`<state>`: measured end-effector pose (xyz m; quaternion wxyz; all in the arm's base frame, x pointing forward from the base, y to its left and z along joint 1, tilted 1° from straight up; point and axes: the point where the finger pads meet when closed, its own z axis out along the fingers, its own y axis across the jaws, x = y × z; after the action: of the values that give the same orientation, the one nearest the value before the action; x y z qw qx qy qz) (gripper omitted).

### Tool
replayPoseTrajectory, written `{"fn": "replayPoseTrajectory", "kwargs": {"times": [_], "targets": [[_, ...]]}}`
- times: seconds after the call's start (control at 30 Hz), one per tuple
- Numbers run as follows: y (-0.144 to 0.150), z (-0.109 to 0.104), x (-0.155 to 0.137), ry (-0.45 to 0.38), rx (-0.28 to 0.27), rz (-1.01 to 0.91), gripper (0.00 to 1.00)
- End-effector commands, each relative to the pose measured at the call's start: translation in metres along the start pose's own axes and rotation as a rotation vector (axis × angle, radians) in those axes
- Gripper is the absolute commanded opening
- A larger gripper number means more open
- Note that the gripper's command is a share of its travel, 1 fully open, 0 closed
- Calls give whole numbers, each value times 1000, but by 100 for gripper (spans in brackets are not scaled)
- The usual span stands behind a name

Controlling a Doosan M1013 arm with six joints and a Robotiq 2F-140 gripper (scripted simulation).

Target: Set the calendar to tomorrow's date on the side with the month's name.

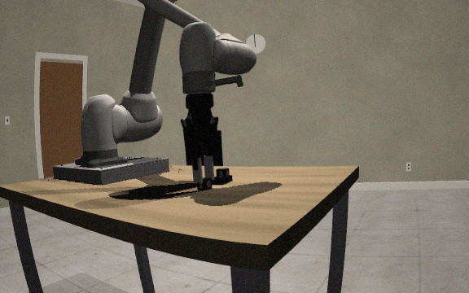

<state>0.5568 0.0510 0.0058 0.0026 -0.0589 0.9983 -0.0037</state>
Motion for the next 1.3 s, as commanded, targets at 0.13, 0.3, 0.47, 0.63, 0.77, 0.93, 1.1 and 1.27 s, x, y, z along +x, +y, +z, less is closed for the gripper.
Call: {"fn": "replayPoseTrajectory", "kwargs": {"times": [0.13,0.3,0.47,0.63,0.77,0.93,1.1,1.27], "targets": [[0,8,0,0,0,0,28],[0,11,0,0,0,0,28],[0,11,0,0,0,0,28],[0,11,0,0,0,0,28],[0,11,0,0,0,0,28],[0,11,0,0,0,0,28],[0,11,0,0,0,0,28],[0,11,0,0,0,0,28]]}}
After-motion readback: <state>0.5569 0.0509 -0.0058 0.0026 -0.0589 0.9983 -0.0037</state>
